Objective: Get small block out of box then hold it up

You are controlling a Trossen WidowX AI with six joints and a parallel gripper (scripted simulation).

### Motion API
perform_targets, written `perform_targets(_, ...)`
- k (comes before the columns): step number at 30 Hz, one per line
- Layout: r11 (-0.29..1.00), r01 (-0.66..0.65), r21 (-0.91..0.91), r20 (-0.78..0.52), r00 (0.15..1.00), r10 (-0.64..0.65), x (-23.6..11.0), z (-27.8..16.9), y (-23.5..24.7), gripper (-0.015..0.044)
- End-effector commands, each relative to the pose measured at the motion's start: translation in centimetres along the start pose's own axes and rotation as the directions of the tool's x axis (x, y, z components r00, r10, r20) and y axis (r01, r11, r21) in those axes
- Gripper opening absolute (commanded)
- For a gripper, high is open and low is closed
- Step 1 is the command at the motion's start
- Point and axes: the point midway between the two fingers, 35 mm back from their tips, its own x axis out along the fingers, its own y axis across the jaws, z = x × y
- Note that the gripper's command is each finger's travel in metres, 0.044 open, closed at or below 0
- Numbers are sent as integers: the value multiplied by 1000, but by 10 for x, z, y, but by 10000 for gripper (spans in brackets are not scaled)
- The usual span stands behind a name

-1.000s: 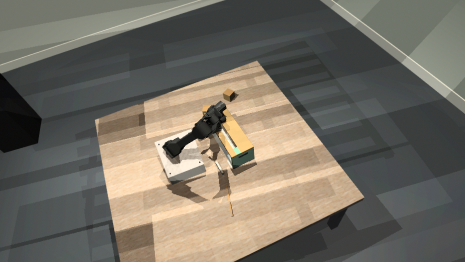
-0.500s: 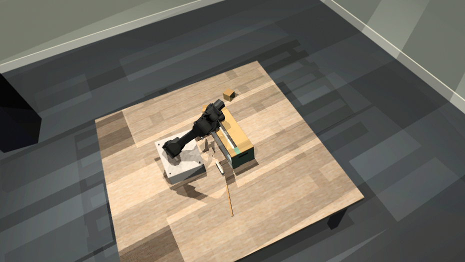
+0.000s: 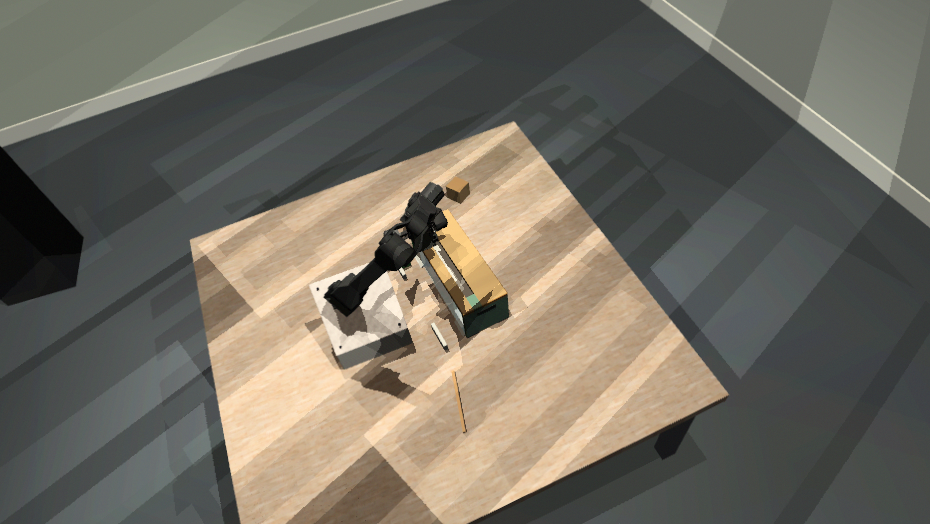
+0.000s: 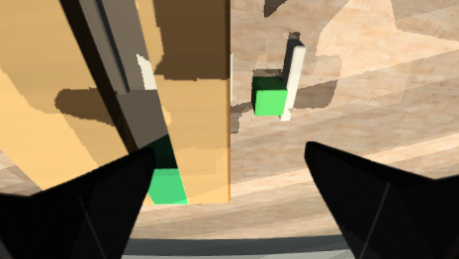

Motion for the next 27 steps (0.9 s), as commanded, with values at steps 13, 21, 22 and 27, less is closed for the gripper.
perform_targets(13, 718, 3, -696, 50, 998, 44, -12, -26, -14, 285)
perform_targets(21, -44, 124, -991, 119, 987, 105, -9, -34, -21, 285)
perform_targets(22, -149, 144, -978, 127, 985, 114, -9, -35, -22, 285)
perform_targets(27, -566, 221, -794, 162, 975, 154, -7, -39, -26, 285)
